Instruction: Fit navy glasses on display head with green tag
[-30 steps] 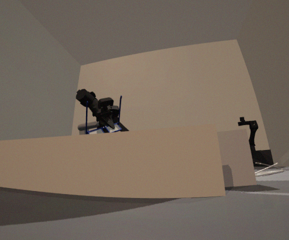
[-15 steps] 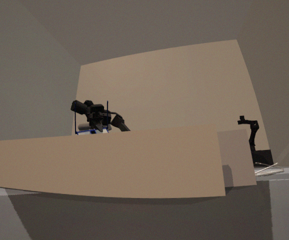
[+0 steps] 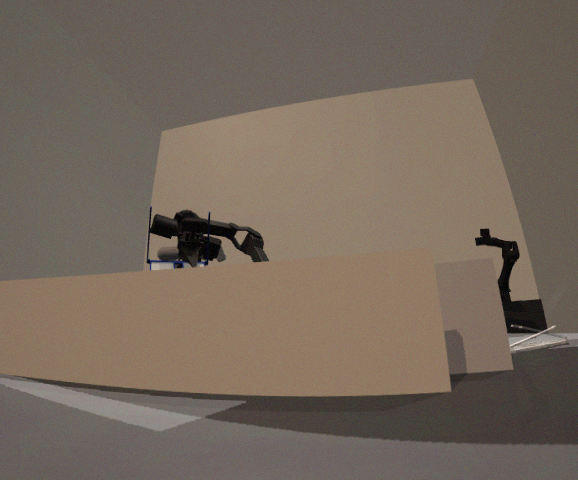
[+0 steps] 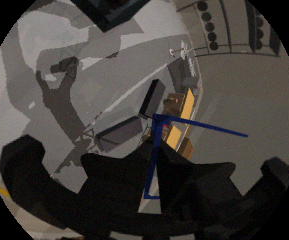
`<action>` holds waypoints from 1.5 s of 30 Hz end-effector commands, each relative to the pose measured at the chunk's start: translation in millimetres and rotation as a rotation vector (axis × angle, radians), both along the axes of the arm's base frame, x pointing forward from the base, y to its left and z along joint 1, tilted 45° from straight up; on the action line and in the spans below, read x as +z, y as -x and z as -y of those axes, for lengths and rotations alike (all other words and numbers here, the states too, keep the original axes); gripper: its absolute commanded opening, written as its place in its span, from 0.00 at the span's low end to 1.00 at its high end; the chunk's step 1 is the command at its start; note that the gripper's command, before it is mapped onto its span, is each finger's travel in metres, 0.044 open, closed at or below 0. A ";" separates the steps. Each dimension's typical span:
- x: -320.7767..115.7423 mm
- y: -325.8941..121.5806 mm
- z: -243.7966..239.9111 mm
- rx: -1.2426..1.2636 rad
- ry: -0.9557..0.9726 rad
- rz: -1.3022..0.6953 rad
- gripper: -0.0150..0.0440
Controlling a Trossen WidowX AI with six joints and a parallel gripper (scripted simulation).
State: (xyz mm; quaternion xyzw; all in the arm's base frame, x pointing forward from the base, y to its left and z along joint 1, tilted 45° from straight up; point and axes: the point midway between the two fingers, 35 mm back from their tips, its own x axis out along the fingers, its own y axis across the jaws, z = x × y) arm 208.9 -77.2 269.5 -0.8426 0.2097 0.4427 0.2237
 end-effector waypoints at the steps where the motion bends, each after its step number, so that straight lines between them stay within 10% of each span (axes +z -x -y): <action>1: 6.4 15.3 2.5 0.019 0.040 0.035 0.25; 45: -45.7 -23.5 -8.9 -0.185 -0.074 -0.160 0.25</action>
